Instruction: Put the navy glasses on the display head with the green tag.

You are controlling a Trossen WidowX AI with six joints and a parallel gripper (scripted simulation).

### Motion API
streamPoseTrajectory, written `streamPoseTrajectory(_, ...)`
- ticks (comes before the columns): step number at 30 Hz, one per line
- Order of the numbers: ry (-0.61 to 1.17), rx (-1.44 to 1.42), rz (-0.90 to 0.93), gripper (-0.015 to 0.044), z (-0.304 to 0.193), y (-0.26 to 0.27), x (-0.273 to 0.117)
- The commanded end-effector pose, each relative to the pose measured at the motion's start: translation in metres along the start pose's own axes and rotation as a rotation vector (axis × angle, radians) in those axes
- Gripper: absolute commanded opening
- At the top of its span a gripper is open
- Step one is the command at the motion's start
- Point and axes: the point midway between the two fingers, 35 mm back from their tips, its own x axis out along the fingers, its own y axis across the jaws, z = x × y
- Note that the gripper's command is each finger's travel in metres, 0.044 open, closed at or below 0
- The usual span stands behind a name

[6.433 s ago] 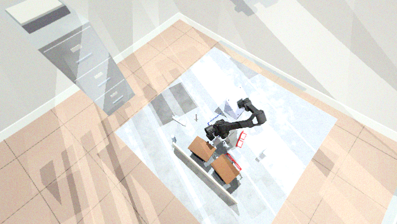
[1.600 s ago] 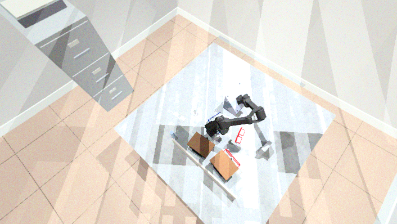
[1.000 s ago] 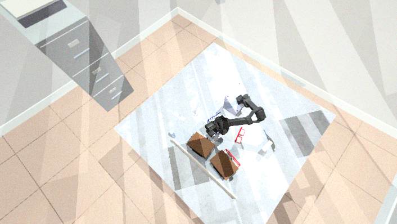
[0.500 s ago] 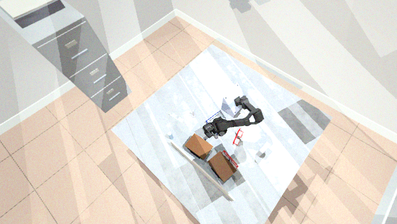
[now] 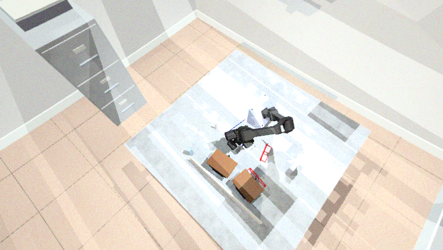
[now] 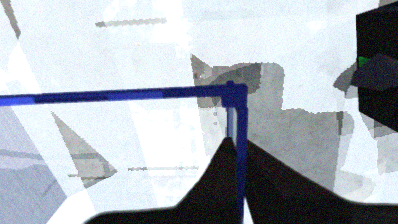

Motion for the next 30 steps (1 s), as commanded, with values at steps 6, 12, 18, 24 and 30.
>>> streamPoseTrajectory(6, 0.007, 0.003, -0.002, 0.0, 0.001, 0.0, -0.023)
streamPoseTrajectory(12, 0.041, 0.13, -0.021, 0.0, 0.015, 0.005, -0.03)
streamPoseTrajectory(18, 0.077, 0.285, -0.053, 0.0, 0.03, 0.013, -0.039)
streamPoseTrajectory(24, 0.105, 0.44, -0.094, 0.0, 0.045, 0.022, -0.046)
streamPoseTrajectory(30, 0.124, 0.595, -0.143, 0.0, 0.059, 0.031, -0.054)
